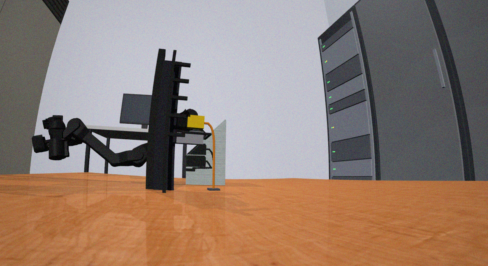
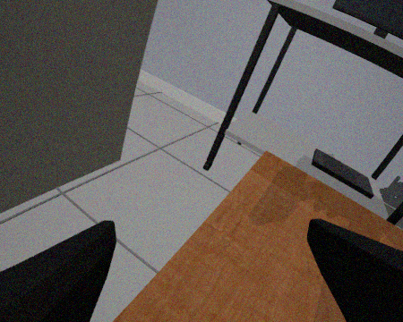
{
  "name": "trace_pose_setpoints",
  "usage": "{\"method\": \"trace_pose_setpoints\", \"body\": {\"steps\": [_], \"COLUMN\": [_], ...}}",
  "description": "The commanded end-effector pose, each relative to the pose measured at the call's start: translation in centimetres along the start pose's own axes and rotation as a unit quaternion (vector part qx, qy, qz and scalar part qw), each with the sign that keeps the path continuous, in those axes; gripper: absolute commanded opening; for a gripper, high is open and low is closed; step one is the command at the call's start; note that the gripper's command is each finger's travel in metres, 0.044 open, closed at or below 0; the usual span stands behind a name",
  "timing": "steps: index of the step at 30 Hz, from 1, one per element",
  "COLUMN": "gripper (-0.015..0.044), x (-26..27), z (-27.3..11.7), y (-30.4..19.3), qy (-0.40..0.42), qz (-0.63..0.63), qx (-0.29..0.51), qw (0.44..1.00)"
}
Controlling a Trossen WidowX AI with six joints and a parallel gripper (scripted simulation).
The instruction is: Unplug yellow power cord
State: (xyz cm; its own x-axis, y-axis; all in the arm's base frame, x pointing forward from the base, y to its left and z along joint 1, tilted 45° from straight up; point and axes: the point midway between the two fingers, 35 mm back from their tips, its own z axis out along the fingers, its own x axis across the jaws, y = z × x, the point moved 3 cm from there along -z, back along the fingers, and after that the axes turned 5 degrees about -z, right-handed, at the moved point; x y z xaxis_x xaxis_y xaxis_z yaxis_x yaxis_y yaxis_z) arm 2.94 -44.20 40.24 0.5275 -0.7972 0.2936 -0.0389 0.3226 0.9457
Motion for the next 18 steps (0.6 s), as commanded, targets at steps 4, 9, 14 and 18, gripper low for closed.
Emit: {"method": "trace_pose_setpoints", "body": {"steps": [4, 9, 14, 18], "gripper": [0.0295, 0.0164, 0.016, 0.016], "x": [-1.2, -4.2, -7.6, -11.0], "z": [1.2, 2.6, 2.9, 2.5], "y": [2.4, 8.6, 14.4, 19.2], "qy": [0.007, 0.003, -0.006, -0.023], "qz": [-0.001, 0.001, 0.003, 0.001], "qx": [-0.027, -0.084, -0.147, -0.208], "qw": [1.0, 0.996, 0.989, 0.978]}}
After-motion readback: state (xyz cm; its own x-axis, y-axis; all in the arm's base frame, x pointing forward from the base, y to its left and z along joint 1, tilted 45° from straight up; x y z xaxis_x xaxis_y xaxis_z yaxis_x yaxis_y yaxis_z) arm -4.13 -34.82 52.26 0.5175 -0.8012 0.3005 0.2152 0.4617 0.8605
